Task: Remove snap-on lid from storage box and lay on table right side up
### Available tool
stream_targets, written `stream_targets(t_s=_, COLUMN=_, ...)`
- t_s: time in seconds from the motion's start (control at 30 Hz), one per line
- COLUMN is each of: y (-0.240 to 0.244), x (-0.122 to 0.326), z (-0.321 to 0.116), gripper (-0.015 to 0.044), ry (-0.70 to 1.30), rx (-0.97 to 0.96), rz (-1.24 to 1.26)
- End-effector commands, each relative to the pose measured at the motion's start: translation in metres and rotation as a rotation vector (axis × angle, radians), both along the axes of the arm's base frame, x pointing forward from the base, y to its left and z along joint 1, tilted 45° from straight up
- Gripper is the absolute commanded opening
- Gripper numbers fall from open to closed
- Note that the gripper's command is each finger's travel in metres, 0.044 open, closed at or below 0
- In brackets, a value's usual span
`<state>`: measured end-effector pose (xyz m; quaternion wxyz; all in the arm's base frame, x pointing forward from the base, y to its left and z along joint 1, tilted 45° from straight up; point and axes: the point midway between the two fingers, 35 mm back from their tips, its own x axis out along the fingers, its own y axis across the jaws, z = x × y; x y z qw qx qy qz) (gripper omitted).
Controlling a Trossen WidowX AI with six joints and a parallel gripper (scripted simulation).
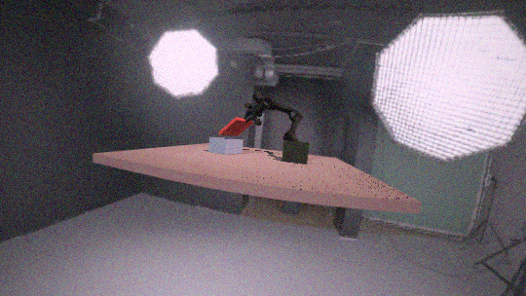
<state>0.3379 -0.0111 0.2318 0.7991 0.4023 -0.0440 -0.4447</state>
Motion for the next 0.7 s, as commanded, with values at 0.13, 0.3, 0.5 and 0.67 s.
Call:
stream_targets(t_s=0.13, y=-0.009, x=-0.01, z=0.012, gripper=0.0, ry=-0.001, rx=0.002, rz=0.006)
stream_targets(t_s=0.3, y=-0.015, x=-0.016, z=0.018, gripper=0.0, ry=-0.001, rx=0.002, rz=0.006)
stream_targets(t_s=0.5, y=-0.021, x=-0.022, z=0.026, gripper=0.0, ry=0.0, rx=0.001, rz=0.006)
stream_targets(t_s=0.67, y=-0.027, x=-0.027, z=0.032, gripper=0.0, ry=0.0, rx=0.001, rz=0.006)
